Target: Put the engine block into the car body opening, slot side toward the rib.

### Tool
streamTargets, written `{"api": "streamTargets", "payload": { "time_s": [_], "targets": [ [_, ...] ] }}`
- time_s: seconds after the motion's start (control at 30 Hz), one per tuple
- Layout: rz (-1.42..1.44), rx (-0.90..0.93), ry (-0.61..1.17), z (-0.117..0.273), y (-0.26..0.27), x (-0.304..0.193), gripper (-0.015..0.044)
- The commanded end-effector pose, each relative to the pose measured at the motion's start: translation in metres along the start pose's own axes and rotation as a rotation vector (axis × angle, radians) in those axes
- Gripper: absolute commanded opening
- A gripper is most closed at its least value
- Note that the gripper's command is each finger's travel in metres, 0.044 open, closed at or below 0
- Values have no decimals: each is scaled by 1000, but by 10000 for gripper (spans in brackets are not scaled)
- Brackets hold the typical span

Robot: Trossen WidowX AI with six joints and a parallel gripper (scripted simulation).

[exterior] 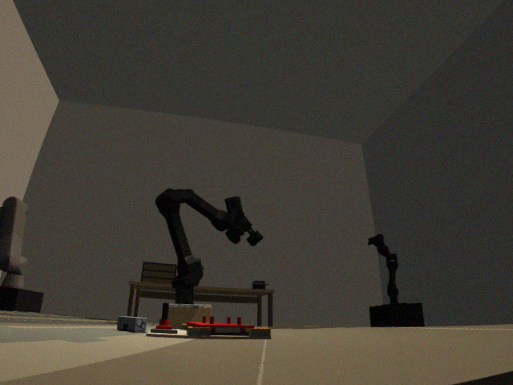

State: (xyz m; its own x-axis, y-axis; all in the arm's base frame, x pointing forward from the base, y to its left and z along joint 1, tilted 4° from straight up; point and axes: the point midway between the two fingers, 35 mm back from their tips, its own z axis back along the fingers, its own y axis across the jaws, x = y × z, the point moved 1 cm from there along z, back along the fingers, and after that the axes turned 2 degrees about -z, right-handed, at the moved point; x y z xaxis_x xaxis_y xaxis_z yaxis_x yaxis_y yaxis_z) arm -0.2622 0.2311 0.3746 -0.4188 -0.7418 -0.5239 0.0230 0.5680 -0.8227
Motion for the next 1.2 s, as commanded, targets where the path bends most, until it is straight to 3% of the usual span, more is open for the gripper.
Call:
{"api": "streamTargets", "payload": {
  "time_s": [0.0, 0.37, 1.17],
  "targets": [
    [0, 0, 0, 0, 0, 0, 426],
    [-62, 102, 99, 13, 25, -34, 440],
    [-598, 327, 450, 71, 107, -115, 440]
  ]
}}
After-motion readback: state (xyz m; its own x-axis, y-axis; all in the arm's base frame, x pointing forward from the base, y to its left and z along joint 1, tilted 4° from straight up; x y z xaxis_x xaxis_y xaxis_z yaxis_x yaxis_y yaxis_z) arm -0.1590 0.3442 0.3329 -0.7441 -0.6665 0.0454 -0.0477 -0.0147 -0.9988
